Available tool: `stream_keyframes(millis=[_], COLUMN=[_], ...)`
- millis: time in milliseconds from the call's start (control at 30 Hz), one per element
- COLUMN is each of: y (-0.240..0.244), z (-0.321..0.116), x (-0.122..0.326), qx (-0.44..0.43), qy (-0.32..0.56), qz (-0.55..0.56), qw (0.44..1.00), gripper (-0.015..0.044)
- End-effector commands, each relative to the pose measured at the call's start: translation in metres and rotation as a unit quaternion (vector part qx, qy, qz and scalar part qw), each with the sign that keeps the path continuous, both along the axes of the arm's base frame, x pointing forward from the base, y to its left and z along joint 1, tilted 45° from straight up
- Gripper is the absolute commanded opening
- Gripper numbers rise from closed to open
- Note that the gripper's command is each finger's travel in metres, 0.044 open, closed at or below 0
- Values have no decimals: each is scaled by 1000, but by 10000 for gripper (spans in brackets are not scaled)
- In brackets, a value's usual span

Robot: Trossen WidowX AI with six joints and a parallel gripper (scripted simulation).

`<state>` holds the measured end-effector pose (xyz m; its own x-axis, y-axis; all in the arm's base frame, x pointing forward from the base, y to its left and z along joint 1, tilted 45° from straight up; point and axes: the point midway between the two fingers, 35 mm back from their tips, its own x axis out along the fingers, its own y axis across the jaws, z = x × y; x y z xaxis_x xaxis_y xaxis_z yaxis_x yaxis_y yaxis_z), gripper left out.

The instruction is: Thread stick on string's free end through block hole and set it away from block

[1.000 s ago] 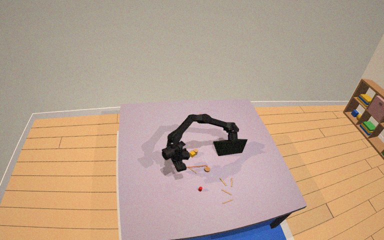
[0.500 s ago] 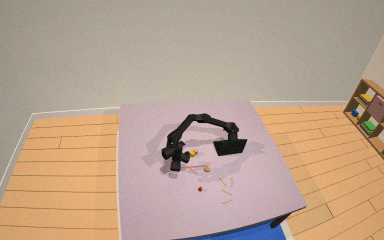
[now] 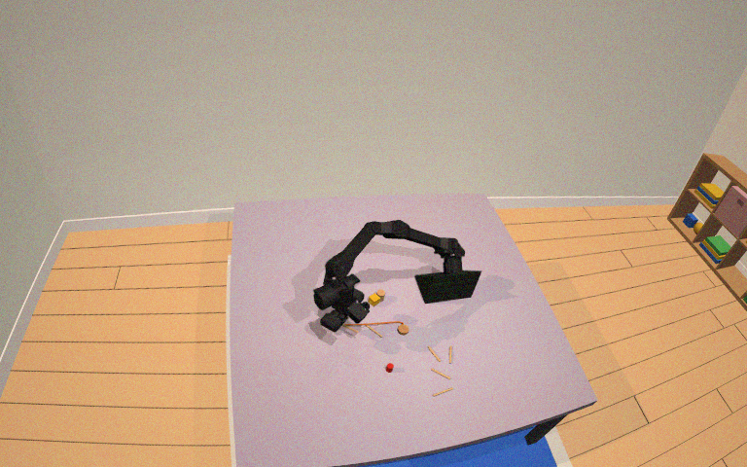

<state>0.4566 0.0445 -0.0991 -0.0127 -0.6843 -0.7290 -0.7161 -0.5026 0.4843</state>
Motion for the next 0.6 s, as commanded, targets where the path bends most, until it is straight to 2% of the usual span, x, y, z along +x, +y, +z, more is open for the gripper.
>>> stream_keyframes(millis=[0, 567], y=[-3, -9], z=[0, 0], x=[0, 0], qx=[-4, -7], qy=[-43, -218], qz=[-45, -230], qw=[998, 948], gripper=[0, 0])
